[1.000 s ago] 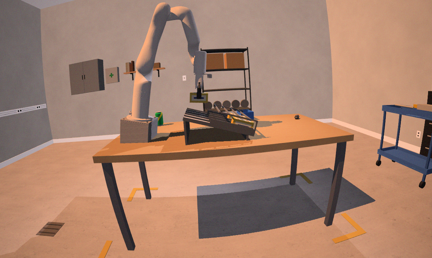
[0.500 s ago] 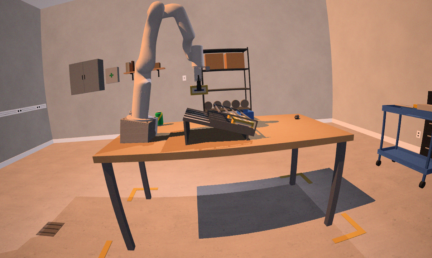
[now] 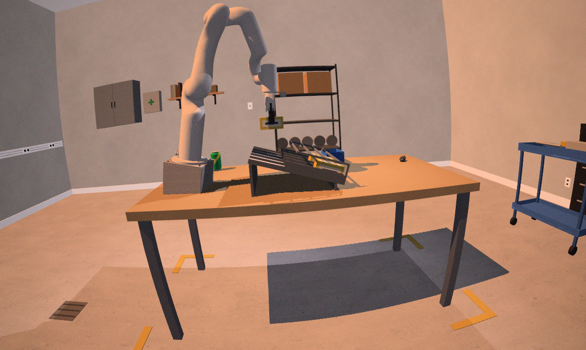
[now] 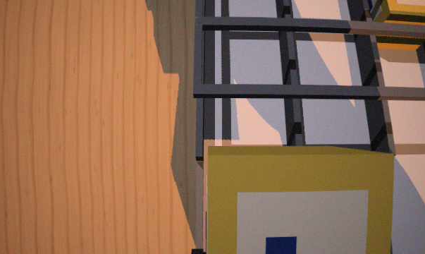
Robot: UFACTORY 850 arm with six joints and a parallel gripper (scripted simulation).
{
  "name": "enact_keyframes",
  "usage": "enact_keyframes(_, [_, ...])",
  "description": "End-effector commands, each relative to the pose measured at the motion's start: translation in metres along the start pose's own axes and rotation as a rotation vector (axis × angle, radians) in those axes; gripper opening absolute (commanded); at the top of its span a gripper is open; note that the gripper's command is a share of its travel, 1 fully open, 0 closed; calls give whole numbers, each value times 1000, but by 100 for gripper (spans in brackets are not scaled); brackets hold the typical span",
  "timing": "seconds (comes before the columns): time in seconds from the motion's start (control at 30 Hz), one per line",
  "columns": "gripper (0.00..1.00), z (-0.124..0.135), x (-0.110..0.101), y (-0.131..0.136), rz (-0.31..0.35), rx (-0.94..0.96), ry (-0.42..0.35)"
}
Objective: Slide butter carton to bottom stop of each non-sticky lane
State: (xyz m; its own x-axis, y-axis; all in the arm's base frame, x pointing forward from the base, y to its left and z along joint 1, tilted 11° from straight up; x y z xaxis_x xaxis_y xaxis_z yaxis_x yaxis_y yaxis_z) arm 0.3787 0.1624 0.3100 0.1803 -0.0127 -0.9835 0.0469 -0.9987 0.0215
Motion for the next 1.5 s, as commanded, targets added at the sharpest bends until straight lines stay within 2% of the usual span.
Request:
enact_keyframes(0.0, [0, -1, 6, -1, -1, 0, 1])
enact_keyframes(0.4, [0, -1, 6, -1, -1, 0, 1])
enact_keyframes(0.43, [0, -1, 37, 0, -1, 0, 1])
enact_keyframes(0.97, [0, -1, 37, 0, -1, 0, 1])
enact_keyframes(1.0, [0, -10, 47, 0, 0, 1, -92])
enact_keyframes(1.47, [0, -10, 47, 0, 0, 1, -92])
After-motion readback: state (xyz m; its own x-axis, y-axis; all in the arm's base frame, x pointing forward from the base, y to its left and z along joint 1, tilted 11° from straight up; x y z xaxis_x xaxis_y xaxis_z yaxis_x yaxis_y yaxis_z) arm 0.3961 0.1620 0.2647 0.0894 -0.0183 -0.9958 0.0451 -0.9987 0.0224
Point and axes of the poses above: the point where the finger pads meet when closed, its own x axis out along the fingers, its own y axis across the jaws, z = x × y, the point moved 9 cm from there along -x, back along the fingers, and after that the axes turned 4 degrees about -x, right-handed, at the moved point
